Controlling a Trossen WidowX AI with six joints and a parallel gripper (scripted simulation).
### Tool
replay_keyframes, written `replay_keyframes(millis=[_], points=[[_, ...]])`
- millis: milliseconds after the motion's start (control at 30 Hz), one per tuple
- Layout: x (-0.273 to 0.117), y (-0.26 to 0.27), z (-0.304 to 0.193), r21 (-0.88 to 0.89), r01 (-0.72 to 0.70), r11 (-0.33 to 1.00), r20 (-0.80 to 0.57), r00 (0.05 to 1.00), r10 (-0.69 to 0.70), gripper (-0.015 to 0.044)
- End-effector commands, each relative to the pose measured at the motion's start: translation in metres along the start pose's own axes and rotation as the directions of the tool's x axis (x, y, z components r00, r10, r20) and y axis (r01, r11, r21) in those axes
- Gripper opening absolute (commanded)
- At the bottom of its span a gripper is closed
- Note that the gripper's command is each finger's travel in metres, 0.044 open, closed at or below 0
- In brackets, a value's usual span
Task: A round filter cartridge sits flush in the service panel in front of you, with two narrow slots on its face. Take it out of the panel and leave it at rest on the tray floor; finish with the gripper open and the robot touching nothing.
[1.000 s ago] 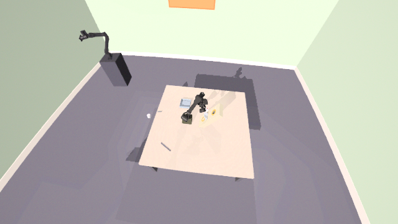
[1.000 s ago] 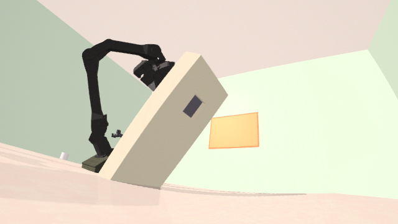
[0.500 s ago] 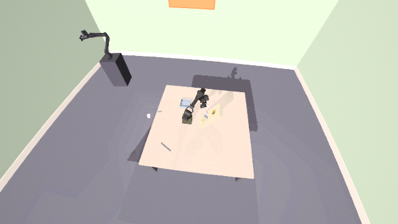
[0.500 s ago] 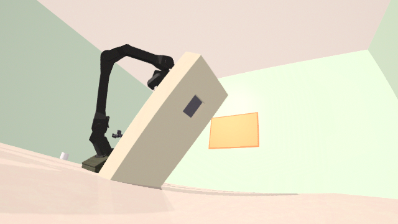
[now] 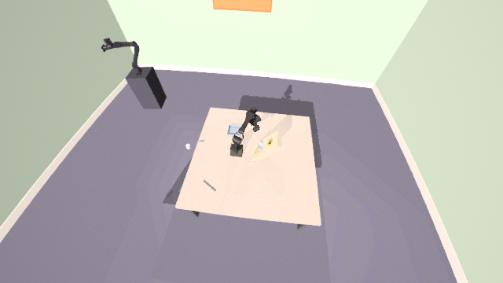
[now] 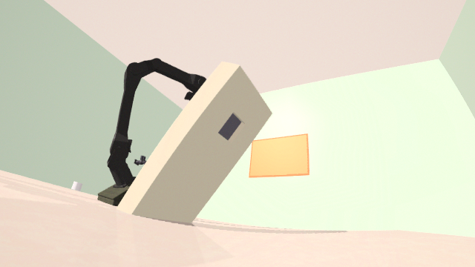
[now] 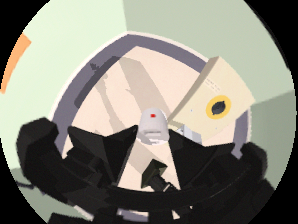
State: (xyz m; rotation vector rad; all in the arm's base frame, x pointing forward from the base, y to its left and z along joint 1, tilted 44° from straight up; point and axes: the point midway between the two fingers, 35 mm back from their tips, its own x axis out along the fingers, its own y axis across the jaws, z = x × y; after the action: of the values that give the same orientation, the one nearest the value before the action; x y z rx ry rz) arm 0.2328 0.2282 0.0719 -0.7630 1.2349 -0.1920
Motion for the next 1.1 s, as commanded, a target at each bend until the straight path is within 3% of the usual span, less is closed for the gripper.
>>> replay_keyframes(millis=[0,433,700,1067], points=[[0.001,0.029,-0.009,-0.145,-0.075,0.987,-0.016,0.997,0.073,0.0000],[-0.009,0.120,-0.037,-0.584,-0.306,0.752,-0.073,0.942,0.326,0.0000],[-0.008,0.128,-0.043,-0.613,-0.320,0.723,-0.081,0.935,0.345,0.0000],[0.008,0.177,-0.113,-0.745,-0.395,0.537,-0.162,0.889,0.429,0.0000]])
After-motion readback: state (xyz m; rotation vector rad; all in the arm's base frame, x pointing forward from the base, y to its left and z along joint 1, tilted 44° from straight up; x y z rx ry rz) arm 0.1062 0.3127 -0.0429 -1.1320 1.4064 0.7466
